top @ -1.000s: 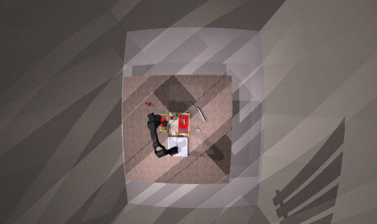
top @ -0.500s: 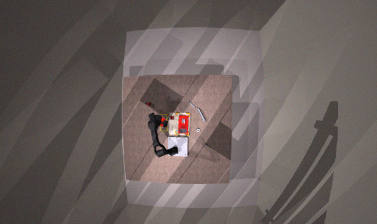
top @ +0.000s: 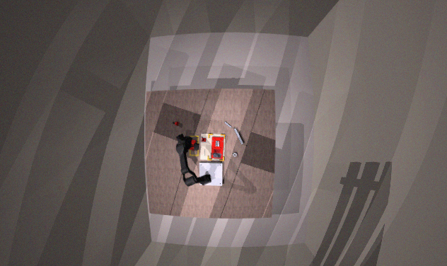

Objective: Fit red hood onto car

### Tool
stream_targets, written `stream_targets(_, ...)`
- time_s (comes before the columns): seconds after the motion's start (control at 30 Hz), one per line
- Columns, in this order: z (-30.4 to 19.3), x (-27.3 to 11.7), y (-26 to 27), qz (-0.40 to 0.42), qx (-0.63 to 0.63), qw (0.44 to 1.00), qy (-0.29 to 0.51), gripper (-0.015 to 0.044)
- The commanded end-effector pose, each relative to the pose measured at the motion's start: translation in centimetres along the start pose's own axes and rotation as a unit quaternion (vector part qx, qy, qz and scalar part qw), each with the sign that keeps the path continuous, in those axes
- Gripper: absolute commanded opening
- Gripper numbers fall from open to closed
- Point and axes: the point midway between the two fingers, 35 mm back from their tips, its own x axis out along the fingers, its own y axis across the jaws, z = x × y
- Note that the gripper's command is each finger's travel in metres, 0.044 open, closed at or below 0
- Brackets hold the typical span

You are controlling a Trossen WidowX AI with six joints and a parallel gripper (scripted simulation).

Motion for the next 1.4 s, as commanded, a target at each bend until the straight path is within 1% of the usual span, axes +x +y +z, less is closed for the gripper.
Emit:
stream_targets(0.0, -0.1, 0.4, 0.0, 0.001, 0.003, 1.000, 0.002, 0.0440)
stream_targets(1.37, -0.2, 2.5, -0.1, 0.001, 0.003, 1.000, 0.002, 0.0440)
